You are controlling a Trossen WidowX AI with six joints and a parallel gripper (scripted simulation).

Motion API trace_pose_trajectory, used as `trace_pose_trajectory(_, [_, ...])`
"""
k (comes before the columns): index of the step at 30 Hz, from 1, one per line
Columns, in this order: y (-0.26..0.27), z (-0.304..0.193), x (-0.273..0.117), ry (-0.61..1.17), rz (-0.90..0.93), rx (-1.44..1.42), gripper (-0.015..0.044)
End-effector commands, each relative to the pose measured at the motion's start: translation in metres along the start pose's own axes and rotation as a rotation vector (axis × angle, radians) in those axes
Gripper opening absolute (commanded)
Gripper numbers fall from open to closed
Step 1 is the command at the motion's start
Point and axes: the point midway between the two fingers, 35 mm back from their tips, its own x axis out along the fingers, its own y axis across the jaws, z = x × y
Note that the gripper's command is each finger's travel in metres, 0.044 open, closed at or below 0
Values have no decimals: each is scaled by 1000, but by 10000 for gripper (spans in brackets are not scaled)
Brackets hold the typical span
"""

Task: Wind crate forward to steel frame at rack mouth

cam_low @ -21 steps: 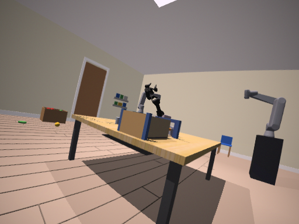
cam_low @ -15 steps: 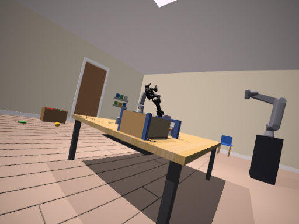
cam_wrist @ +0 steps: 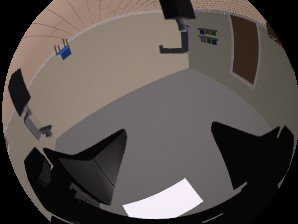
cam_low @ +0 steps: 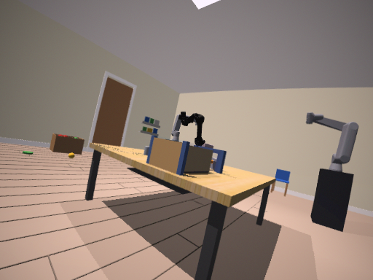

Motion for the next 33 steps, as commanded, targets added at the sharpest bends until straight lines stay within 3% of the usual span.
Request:
trace_pose_trajectory(1, [-21, 58, 5, -215, -46, 35, 440])
trace_pose_trajectory(6, [-52, 126, -11, -479, -105, 74, 440])
trace_pose_trajectory(12, [-95, 197, -61, -794, -208, 95, 440])
trace_pose_trajectory(19, [-126, 238, -118, -1027, -293, 88, 440])
trace_pose_trajectory(26, [-152, 274, -228, -1362, -378, 6, 440])
trace_pose_trajectory(33, [-154, 275, -350, -1651, -465, -118, 440])
